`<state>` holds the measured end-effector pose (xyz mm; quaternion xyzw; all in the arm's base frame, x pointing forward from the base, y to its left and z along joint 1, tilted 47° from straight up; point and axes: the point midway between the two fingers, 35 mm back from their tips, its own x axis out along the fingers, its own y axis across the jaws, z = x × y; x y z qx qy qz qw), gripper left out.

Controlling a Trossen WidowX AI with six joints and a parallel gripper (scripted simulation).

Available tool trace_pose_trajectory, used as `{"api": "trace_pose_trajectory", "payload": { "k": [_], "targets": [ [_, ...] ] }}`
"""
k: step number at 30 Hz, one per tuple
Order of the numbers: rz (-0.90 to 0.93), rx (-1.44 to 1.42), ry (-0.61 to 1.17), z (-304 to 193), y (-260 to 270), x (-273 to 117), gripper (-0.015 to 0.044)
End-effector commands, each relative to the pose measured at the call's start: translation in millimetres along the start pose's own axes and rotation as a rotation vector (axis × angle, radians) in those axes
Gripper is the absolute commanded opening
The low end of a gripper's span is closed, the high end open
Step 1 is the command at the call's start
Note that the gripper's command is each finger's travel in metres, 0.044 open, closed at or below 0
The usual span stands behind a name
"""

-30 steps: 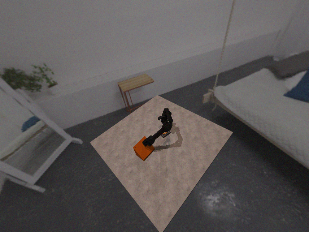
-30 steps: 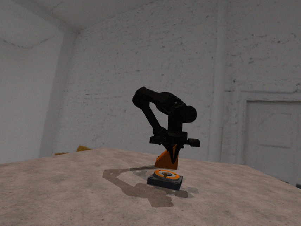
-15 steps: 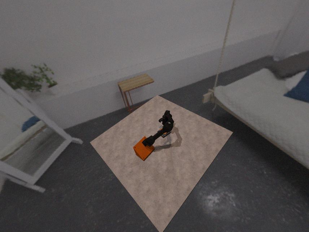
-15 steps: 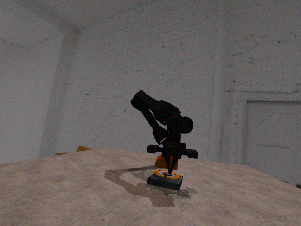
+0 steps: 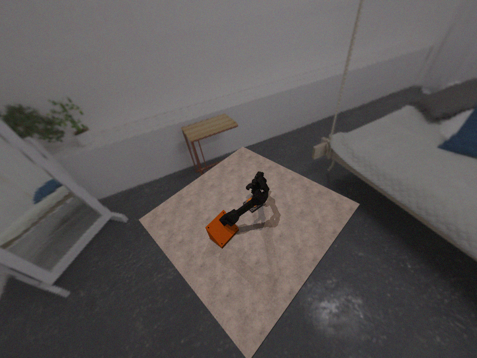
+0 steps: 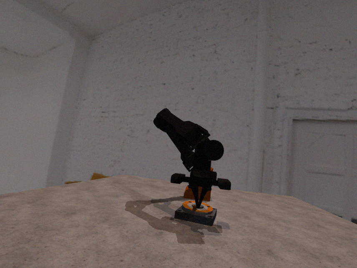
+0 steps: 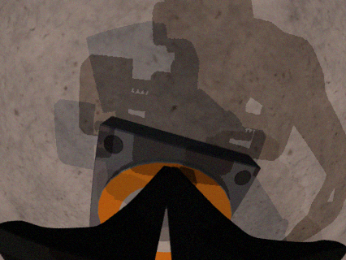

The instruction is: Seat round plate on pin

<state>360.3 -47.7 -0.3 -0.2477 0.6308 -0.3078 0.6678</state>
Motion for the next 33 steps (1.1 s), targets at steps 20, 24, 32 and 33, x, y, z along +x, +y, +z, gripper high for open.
{"api": "trace_pose_trajectory", "payload": {
  "k": [20,24,32,33],
  "targets": [
    [-0.009,-0.005,0.003,-6,-21,2,0.0000],
    [-0.009,-0.005,0.003,-8,-25,2,0.0000],
    [-0.009,-0.005,0.004,-12,-32,1,0.0000],
    [-0.009,-0.006,0.004,-12,-33,1,0.0000]
  ]
}}
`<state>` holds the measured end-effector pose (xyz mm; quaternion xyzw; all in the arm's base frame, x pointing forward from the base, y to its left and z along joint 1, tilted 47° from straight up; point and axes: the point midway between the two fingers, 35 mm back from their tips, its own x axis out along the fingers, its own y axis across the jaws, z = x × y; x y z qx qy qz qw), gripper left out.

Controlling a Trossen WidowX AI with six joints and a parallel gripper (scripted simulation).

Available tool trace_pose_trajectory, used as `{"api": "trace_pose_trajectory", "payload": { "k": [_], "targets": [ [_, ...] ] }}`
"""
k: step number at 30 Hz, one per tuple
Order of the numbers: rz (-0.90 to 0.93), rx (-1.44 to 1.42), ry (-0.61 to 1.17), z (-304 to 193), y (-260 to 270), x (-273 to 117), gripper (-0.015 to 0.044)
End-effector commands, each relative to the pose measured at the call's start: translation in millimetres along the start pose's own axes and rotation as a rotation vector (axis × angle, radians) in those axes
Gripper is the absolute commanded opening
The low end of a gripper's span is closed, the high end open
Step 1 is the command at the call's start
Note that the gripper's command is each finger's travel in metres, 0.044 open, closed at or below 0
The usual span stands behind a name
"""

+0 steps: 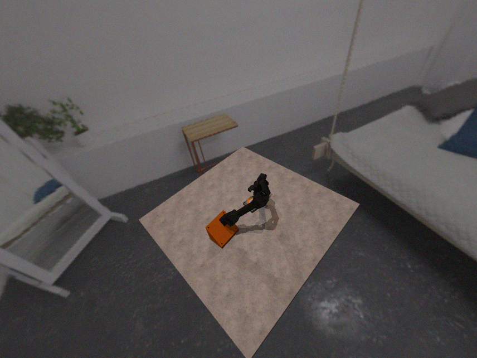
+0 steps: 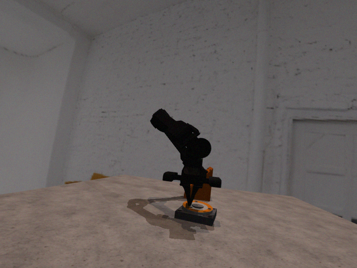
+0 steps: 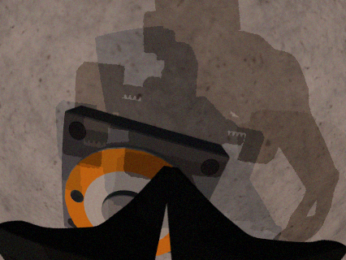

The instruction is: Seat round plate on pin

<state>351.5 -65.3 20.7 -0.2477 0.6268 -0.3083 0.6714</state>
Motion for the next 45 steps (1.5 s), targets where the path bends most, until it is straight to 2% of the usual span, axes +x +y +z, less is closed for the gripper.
{"api": "trace_pose_trajectory", "payload": {
  "k": [1,45],
  "targets": [
    [-0.009,-0.010,0.013,-7,-5,3,0.0000],
    [-0.010,-0.012,0.015,-35,-24,-1,0.0000]
  ]
}}
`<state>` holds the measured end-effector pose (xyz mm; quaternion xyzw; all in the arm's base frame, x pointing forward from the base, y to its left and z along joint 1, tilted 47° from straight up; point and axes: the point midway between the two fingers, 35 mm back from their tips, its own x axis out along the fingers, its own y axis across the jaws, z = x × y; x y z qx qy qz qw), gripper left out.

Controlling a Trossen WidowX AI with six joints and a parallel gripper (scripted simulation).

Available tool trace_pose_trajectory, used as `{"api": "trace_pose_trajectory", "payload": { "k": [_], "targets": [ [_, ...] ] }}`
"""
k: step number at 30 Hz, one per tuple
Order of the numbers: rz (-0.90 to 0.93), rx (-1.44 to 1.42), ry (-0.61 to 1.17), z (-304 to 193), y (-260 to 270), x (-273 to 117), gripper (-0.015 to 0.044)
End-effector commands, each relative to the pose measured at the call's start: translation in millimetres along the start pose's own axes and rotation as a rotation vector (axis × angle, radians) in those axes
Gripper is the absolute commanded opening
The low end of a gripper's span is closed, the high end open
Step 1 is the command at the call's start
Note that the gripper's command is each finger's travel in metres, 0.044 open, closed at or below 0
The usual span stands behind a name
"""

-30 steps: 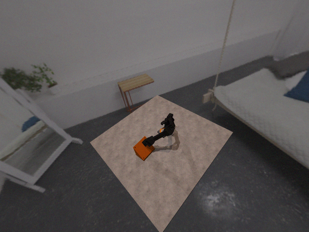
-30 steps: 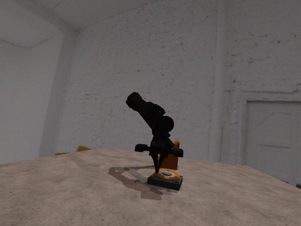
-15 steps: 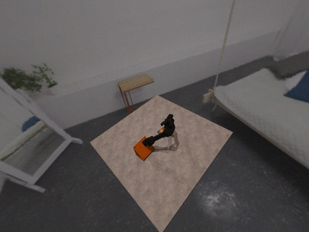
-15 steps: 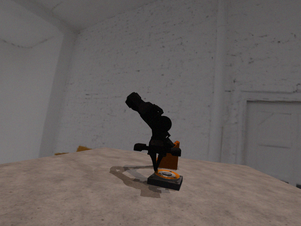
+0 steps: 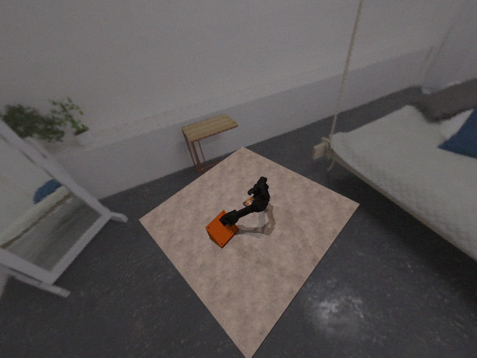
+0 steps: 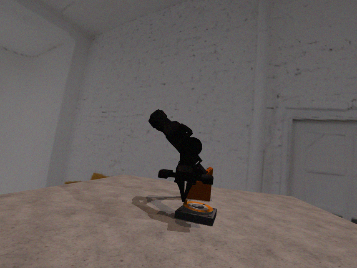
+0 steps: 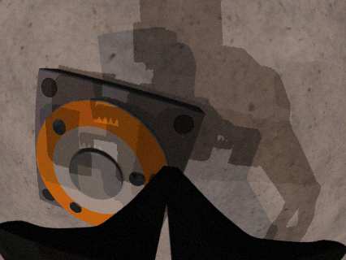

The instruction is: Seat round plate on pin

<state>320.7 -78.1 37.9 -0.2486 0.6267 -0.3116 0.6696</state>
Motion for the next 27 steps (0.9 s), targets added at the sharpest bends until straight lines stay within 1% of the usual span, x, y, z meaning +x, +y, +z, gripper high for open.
{"api": "trace_pose_trajectory", "payload": {
  "k": [1,18,27],
  "targets": [
    [-0.003,-0.014,0.011,-7,0,2,0.0000],
    [-0.003,-0.014,0.012,-14,-2,3,0.0000],
    [-0.001,-0.015,0.012,-16,0,-39,0.0000]
  ]
}}
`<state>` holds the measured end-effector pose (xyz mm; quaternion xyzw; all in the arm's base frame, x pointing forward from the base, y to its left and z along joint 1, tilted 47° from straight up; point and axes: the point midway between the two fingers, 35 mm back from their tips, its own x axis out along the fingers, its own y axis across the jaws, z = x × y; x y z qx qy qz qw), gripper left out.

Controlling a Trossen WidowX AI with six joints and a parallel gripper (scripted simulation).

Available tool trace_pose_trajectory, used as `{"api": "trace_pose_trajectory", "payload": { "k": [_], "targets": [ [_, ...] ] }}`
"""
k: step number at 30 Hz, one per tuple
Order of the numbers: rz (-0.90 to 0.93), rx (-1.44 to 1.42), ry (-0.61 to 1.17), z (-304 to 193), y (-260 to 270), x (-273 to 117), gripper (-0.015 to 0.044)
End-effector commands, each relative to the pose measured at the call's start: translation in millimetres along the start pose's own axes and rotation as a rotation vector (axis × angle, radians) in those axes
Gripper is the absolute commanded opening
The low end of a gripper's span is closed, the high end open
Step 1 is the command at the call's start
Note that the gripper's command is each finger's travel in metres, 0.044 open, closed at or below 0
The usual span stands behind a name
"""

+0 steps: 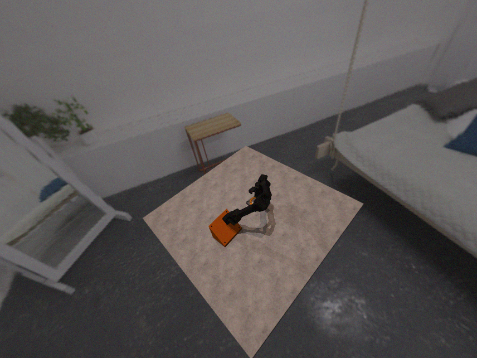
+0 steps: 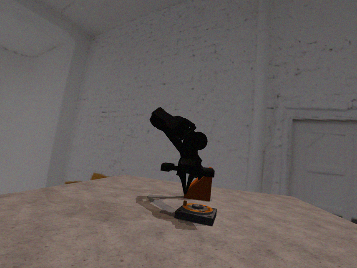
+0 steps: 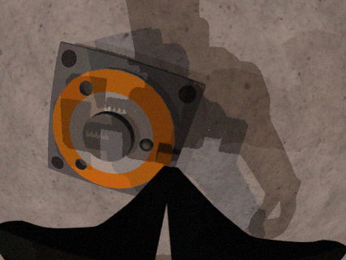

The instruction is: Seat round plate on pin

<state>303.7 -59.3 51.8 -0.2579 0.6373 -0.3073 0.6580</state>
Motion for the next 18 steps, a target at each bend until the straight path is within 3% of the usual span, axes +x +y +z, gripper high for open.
{"api": "trace_pose_trajectory", "payload": {
  "k": [1,18],
  "targets": [
    [0.007,0.015,-0.009,-0.1,-0.4,-17.8,0.0000],
    [0.001,0.000,-0.006,-0.4,0.9,-9.0,0.0000]
  ]
}}
